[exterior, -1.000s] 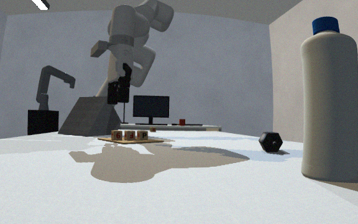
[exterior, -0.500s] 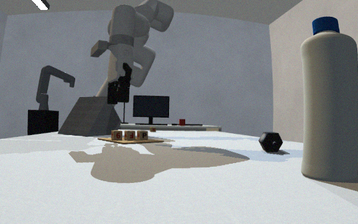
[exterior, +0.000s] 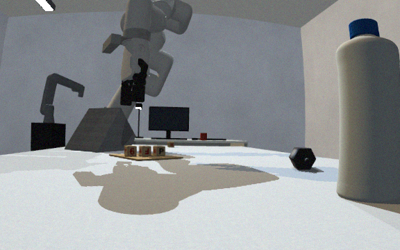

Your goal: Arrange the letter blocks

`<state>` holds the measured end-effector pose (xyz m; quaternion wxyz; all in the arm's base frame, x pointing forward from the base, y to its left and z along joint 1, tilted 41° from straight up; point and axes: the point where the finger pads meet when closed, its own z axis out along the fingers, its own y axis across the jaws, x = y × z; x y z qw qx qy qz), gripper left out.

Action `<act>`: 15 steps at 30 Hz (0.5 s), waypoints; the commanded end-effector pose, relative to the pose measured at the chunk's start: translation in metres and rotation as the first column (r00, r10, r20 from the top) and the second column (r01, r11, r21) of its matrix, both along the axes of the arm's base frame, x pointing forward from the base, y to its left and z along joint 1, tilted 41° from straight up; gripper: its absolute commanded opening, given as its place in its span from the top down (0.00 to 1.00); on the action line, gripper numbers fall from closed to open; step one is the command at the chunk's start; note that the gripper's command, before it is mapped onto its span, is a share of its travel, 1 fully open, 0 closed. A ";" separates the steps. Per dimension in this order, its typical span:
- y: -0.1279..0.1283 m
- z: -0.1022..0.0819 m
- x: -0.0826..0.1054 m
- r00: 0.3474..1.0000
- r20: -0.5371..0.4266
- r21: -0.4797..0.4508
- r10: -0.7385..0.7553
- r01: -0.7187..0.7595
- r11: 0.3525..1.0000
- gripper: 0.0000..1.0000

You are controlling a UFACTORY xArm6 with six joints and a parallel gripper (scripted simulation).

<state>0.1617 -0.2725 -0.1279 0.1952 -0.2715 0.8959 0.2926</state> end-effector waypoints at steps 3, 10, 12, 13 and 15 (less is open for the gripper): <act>-0.021 0.023 -0.005 1.000 0.001 -0.003 0.000 0.000 1.000 0.00; -0.035 0.040 -0.010 1.000 0.001 -0.003 0.000 0.000 1.000 0.00; -0.036 0.042 -0.010 1.000 0.001 -0.003 0.000 0.000 1.000 0.00; -0.037 0.042 -0.010 1.000 0.001 -0.003 0.000 0.000 1.000 0.00; -0.037 0.042 -0.010 1.000 0.001 -0.003 0.000 0.000 1.000 0.00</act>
